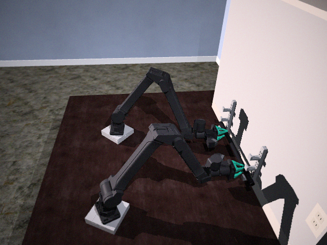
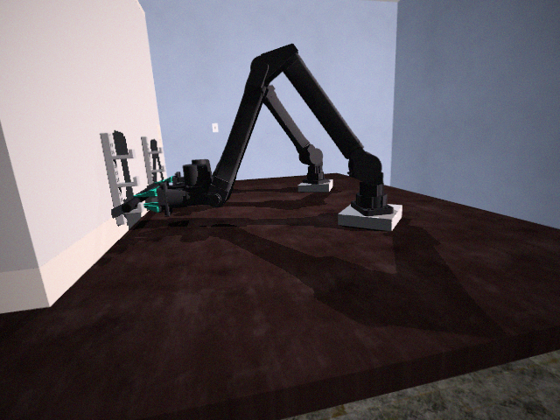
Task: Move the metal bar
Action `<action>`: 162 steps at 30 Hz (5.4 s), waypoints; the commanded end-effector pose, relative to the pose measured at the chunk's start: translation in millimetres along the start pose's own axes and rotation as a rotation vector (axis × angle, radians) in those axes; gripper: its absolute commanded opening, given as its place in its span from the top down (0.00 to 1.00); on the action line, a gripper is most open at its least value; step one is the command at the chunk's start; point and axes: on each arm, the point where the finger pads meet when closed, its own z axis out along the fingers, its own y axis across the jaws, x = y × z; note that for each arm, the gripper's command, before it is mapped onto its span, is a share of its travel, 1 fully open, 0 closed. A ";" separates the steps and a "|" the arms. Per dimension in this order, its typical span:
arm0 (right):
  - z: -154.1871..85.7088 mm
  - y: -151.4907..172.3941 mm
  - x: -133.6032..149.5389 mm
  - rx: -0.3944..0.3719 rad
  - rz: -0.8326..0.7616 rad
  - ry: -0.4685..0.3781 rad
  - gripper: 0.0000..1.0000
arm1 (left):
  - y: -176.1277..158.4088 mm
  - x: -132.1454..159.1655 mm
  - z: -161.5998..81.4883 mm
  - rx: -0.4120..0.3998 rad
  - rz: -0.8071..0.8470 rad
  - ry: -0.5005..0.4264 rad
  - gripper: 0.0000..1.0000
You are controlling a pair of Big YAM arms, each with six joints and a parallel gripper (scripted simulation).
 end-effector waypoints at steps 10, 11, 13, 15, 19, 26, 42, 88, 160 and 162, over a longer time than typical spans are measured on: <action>7.3 -20.3 -1.5 0.004 0.001 0.009 1.00 | 24.9 7.9 15.1 -0.010 -0.014 0.013 1.00; 7.4 -21.2 -1.5 0.004 0.001 0.009 1.00 | 25.9 8.0 15.2 -0.010 -0.014 0.013 1.00; 7.7 -23.1 -1.6 0.004 0.001 0.009 1.00 | 27.7 8.1 15.5 -0.010 -0.014 0.013 1.00; 7.8 -24.0 -1.7 0.004 0.001 0.009 1.00 | 28.7 8.1 15.6 -0.010 -0.014 0.013 1.00; 8.1 -28.0 -1.8 0.004 0.001 0.009 1.00 | 32.6 8.3 15.9 -0.010 -0.014 0.013 1.00; 8.8 -37.2 -2.2 0.004 0.001 0.009 1.00 | 41.9 8.7 16.4 -0.010 -0.014 0.013 1.00; 9.8 -52.8 -2.9 0.004 0.001 0.009 1.00 | 57.5 9.3 17.1 -0.010 -0.014 0.013 1.00; 9.4 -66.3 -0.4 0.004 0.001 0.009 1.00 | 55.9 6.8 13.7 -0.010 -0.014 0.013 1.00; -40.2 -70.1 2.7 0.004 0.001 0.009 1.00 | 66.4 4.6 -38.1 -0.010 -0.014 0.013 1.00; -41.9 -71.1 2.6 0.004 0.001 0.009 1.00 | 67.6 4.7 -39.8 -0.010 -0.014 0.013 1.00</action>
